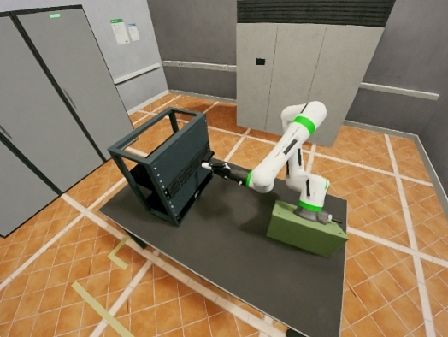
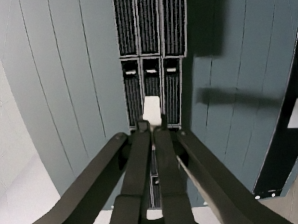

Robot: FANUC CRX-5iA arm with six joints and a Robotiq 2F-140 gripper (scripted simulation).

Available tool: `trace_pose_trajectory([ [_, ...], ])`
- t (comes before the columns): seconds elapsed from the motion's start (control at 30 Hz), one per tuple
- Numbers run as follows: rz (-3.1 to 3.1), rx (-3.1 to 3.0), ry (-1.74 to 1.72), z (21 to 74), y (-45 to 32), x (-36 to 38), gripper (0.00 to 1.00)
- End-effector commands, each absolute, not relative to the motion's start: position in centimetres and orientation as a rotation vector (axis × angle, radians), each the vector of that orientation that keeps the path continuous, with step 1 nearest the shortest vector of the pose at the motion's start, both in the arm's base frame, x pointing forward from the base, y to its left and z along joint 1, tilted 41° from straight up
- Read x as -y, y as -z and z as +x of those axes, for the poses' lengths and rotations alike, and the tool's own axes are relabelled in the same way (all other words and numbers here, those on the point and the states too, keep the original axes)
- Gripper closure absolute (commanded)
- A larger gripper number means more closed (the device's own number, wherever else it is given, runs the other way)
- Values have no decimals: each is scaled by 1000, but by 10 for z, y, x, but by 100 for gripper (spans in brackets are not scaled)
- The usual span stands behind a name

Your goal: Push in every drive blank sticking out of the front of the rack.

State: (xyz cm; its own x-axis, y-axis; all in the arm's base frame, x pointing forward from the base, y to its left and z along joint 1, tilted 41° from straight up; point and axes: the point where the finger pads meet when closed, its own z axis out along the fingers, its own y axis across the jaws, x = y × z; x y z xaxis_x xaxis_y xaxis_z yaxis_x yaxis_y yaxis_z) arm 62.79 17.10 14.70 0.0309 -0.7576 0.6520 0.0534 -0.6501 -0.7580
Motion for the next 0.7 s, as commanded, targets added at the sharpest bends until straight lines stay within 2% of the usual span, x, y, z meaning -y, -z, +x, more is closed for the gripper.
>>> trace_pose_trajectory([
  [0.0, -1695, -718, 1685, 628, -148, -172, 90],
  [0.67, -1695, -718, 1685, 638, -148, -172, 90],
])
